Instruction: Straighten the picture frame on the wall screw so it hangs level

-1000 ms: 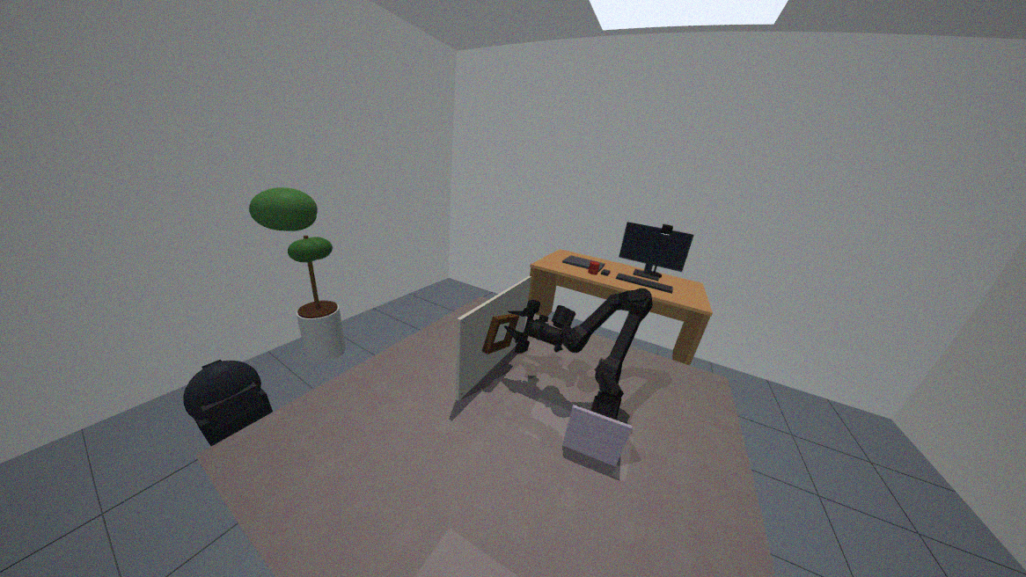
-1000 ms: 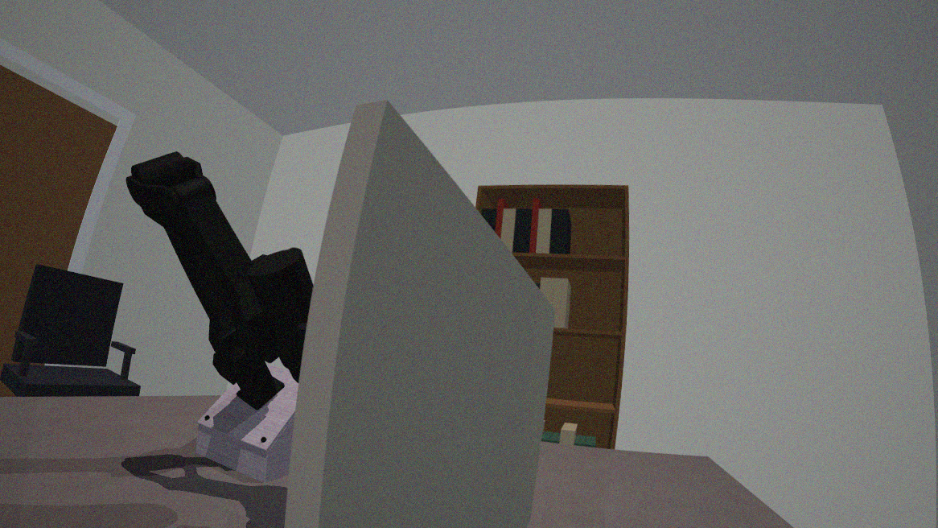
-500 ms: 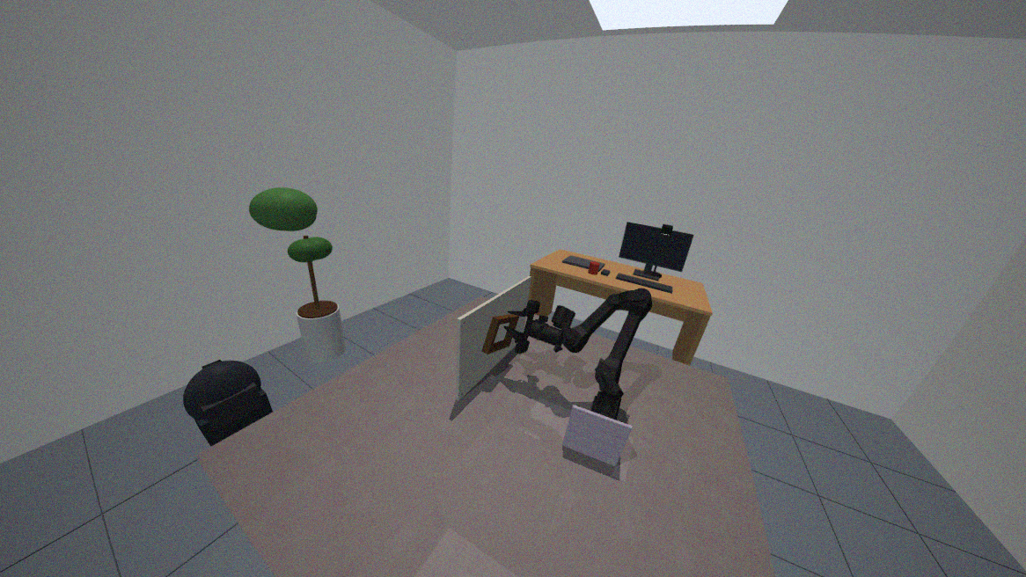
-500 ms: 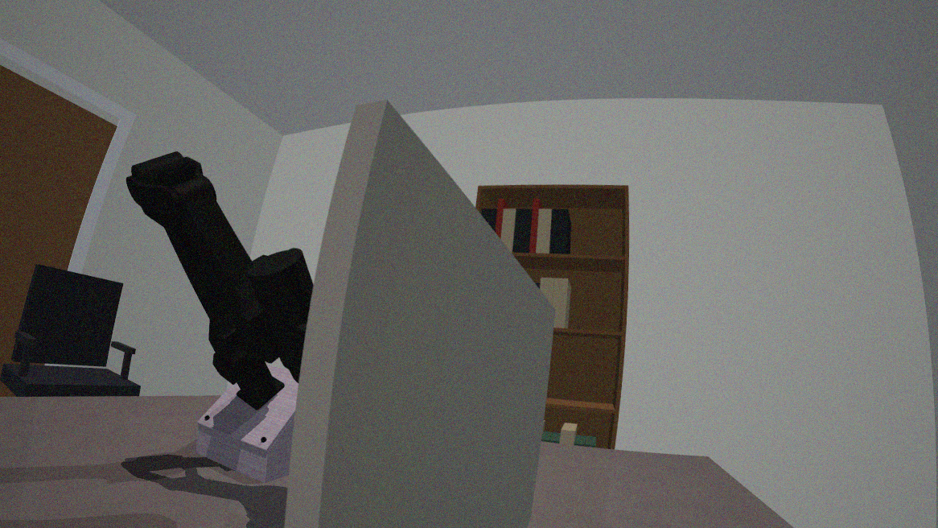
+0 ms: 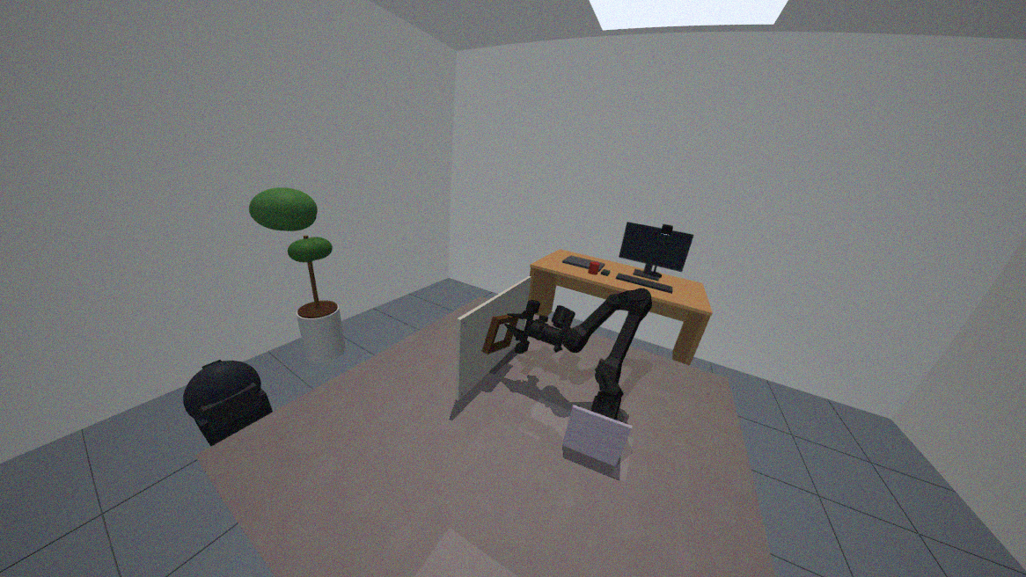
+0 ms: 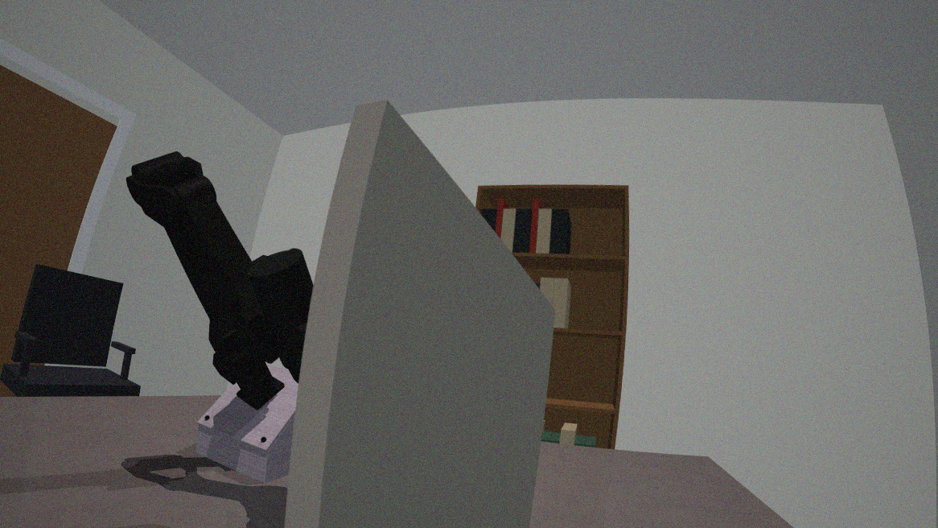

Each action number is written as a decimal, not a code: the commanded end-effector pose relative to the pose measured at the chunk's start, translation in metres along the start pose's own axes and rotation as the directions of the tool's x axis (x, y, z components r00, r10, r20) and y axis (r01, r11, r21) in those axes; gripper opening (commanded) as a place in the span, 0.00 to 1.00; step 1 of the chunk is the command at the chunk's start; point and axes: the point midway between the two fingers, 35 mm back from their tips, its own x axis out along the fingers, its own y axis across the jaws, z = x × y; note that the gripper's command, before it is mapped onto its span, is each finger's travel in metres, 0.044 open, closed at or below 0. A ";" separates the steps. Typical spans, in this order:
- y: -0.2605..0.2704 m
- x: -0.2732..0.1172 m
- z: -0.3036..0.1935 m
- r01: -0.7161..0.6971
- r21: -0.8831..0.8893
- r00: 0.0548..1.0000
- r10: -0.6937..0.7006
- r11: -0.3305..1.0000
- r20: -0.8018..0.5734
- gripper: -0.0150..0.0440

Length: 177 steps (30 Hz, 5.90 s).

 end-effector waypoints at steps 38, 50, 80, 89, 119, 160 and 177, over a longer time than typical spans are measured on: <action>0.007 0.000 0.000 0.000 -0.004 1.000 0.000 1.000 0.004 0.25; 0.011 0.000 0.000 0.000 -0.004 1.000 0.000 1.000 0.004 0.25; 0.017 0.000 0.000 0.000 -0.004 1.000 0.000 1.000 0.004 0.25; 0.016 0.000 0.000 0.000 -0.004 1.000 0.000 1.000 0.004 0.25; 0.016 0.000 0.000 0.000 -0.004 1.000 0.000 1.000 0.004 0.25; 0.014 0.000 -0.003 0.000 -0.004 1.000 0.000 1.000 0.004 0.25; 0.014 0.000 -0.008 0.000 -0.003 1.000 0.000 1.000 0.004 0.25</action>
